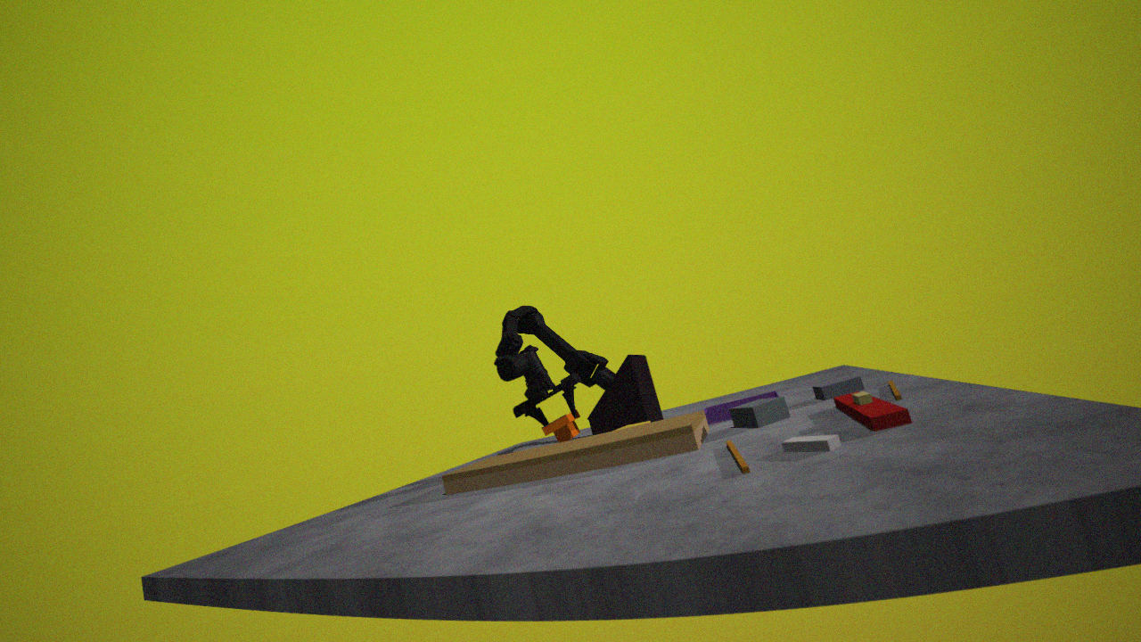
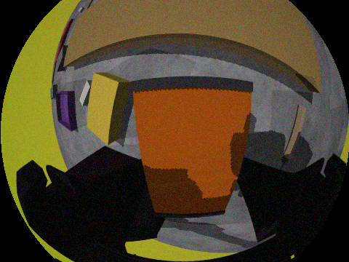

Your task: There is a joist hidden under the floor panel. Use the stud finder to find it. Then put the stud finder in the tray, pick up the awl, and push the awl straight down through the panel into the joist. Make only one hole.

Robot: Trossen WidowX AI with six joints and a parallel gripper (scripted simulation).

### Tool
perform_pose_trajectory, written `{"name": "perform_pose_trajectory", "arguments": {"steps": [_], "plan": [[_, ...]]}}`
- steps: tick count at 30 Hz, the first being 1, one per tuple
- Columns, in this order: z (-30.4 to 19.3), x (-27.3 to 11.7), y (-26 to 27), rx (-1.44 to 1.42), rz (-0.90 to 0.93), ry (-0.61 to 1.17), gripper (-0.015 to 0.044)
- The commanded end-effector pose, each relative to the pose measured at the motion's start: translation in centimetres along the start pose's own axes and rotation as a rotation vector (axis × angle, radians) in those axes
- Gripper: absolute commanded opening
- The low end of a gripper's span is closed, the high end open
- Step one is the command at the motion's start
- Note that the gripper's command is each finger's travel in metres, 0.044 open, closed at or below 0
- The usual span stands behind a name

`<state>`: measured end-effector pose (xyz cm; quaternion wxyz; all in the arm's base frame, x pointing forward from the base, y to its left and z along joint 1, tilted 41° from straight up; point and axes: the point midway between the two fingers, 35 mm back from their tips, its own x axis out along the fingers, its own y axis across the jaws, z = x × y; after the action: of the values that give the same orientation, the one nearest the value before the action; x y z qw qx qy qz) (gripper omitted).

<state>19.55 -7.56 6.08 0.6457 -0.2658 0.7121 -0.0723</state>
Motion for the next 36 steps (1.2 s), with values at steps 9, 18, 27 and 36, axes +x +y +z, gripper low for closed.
{"name": "perform_pose_trajectory", "arguments": {"steps": [9, 18, 27, 36], "plan": [[0.03, 0.00, -0.18, -0.012, 0.073, 0.006, 0.0000], [0.01, 0.04, -0.34, -0.019, 0.135, 0.010, 0.0000], [0.01, 0.05, -0.53, -0.024, 0.197, 0.009, 0.0000], [0.02, 0.03, -0.75, -0.028, 0.258, 0.003, 0.0000]]}}
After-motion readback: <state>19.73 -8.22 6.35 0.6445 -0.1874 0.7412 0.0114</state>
